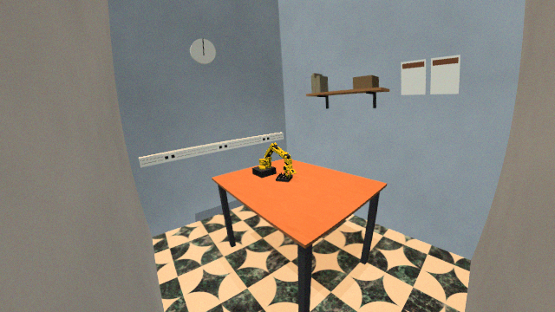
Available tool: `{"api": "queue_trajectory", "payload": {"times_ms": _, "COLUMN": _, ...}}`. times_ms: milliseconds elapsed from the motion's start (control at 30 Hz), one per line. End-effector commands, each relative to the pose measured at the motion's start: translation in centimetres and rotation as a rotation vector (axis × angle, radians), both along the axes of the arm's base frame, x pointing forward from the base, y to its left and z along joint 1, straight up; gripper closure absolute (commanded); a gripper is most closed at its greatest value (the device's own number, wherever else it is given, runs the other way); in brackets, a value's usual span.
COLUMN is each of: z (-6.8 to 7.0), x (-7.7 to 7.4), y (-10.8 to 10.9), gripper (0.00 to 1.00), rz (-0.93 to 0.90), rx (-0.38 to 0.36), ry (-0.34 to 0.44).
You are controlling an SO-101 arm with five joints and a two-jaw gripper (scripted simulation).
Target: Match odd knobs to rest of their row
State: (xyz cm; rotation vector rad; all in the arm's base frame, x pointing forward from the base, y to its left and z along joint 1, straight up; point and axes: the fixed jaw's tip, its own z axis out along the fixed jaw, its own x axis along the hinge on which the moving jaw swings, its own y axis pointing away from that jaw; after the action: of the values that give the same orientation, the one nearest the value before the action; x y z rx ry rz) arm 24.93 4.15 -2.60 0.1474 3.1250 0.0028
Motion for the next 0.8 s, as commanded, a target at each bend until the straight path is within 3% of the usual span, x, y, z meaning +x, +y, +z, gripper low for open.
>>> {"api": "queue_trajectory", "payload": {"times_ms": 0, "z": -0.12, "x": -0.19, "y": -0.22, "gripper": 0.99, "rz": 0.037, "rx": -0.001, "ry": 0.012}}
{"api": "queue_trajectory", "payload": {"times_ms": 767, "z": -0.12, "x": -0.4, "y": -0.25, "gripper": 0.99, "rz": 0.404, "rx": -0.004, "ry": 0.011}}
